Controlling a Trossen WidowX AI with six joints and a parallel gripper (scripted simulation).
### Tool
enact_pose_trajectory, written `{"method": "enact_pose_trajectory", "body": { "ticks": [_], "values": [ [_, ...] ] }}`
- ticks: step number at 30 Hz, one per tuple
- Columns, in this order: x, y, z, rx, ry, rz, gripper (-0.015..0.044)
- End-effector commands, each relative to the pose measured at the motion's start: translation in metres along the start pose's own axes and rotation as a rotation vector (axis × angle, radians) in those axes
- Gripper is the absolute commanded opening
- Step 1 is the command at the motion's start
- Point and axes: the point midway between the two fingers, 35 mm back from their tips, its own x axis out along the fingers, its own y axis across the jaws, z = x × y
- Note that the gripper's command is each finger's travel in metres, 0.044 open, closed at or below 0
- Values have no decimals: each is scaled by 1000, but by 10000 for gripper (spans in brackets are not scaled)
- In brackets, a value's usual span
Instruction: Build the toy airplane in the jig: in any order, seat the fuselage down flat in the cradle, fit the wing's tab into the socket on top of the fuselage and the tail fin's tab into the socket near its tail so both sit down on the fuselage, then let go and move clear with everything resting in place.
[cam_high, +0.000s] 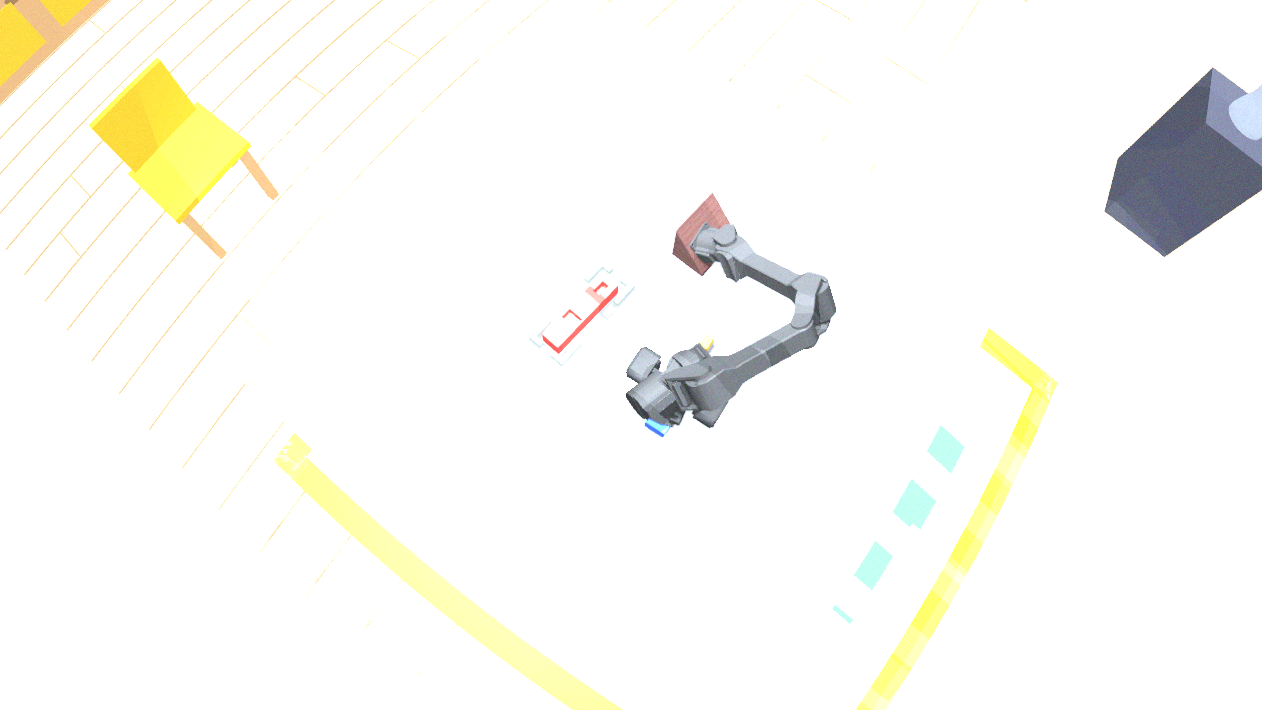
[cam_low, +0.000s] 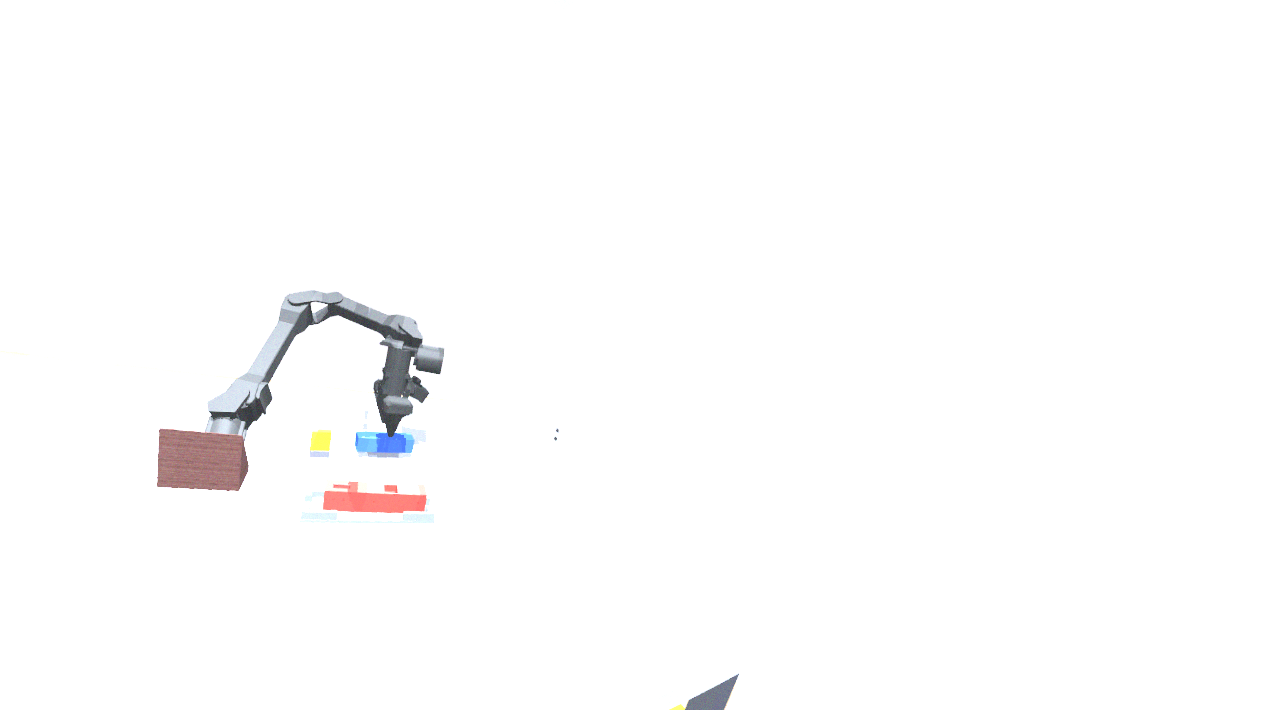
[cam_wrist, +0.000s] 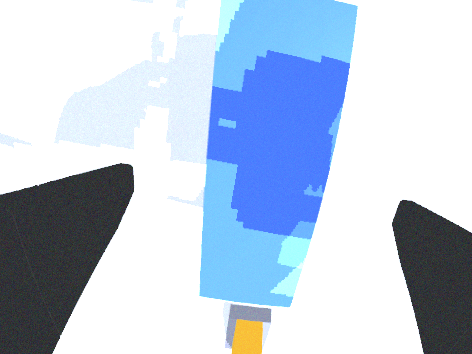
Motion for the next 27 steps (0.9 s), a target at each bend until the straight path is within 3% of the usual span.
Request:
{"method": "enact_pose_trajectory", "body": {
  "ticks": [1, 25, 27],
  "values": [
    [7, 0, -1, 4, 4, 4, 440],
    [42, 1, -1, 4, 3, 7, 440],
    [42, 1, -1, 4, 3, 7, 387]
  ]
}}
